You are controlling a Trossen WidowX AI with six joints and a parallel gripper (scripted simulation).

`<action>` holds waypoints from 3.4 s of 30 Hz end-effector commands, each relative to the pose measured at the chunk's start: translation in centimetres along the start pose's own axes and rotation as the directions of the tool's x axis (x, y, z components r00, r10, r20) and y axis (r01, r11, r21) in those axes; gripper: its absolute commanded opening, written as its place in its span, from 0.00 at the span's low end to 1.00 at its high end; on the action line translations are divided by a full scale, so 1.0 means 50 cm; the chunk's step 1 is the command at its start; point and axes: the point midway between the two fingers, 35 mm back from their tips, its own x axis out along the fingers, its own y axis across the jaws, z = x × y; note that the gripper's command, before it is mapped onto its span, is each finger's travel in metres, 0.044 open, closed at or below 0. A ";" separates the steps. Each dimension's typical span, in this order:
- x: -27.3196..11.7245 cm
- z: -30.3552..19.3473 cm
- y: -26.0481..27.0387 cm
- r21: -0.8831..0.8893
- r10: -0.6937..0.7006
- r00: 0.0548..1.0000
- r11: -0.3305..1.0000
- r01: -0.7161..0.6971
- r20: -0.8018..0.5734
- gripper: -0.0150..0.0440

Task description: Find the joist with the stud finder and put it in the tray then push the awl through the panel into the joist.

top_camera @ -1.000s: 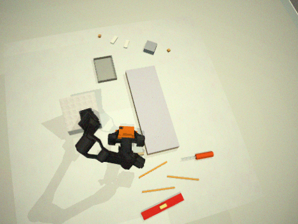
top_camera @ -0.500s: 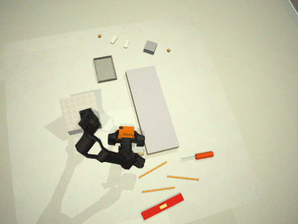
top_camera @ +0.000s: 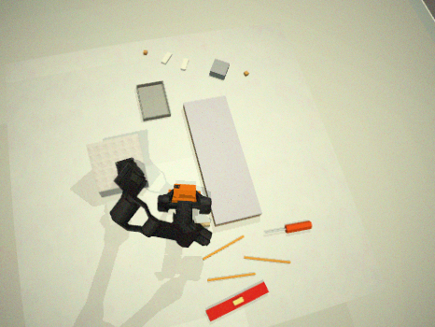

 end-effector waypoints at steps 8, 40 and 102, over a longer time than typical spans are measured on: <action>-0.001 0.006 0.000 0.001 -0.001 1.000 1.000 0.001 0.015 0.90; -0.008 0.000 0.000 0.000 0.000 1.000 1.000 0.000 0.000 1.00; -0.041 -0.045 0.001 -0.571 0.273 0.549 0.002 0.821 0.790 1.00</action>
